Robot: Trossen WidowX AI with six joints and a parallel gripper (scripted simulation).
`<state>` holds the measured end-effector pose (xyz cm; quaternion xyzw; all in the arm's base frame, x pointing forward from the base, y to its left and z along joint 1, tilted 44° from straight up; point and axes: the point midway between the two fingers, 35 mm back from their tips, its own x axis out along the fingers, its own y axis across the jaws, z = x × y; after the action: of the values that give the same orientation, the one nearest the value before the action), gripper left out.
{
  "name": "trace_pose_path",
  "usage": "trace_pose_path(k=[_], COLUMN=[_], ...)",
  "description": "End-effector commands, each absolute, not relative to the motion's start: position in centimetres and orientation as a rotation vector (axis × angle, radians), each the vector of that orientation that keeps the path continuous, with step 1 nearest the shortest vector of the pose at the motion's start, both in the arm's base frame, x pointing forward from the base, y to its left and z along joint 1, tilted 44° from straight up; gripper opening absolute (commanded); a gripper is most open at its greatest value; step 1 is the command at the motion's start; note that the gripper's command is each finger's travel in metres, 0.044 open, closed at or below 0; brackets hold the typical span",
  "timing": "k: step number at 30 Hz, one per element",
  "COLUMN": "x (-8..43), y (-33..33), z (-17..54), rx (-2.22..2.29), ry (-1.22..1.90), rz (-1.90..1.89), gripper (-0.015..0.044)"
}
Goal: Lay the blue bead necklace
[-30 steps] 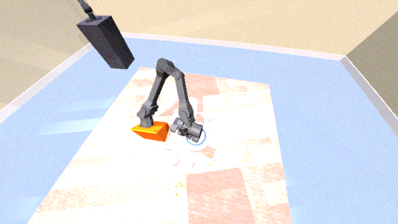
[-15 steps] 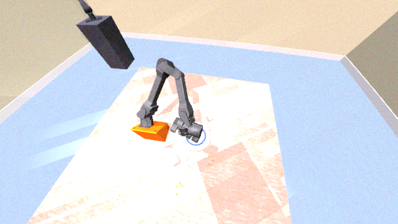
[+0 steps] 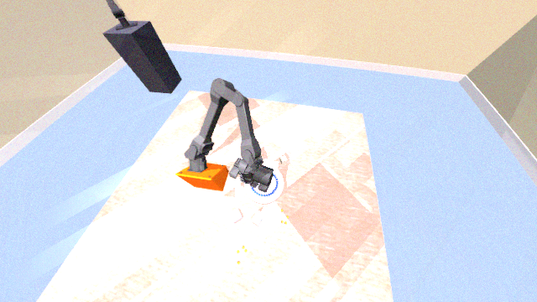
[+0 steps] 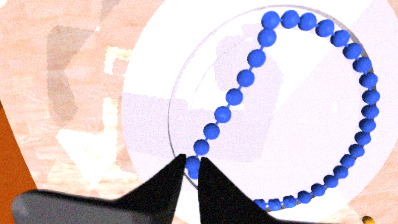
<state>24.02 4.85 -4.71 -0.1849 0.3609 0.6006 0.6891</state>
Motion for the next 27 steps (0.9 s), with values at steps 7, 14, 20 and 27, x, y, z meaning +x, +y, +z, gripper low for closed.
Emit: trace_pose_path(k=[7, 14, 20, 27], x=[23.65, 23.5, 23.51, 23.75], y=[4.48, 4.48, 4.97, 4.82], z=[-4.35, -4.36, -4.86, -4.71], rx=[-0.411, -0.411, -0.411, -0.421], ry=[0.806, 0.806, 0.805, 0.8], rz=[1.343, 1.343, 1.343, 1.343], gripper=[0.0, 0.0, 0.0, 0.0105])
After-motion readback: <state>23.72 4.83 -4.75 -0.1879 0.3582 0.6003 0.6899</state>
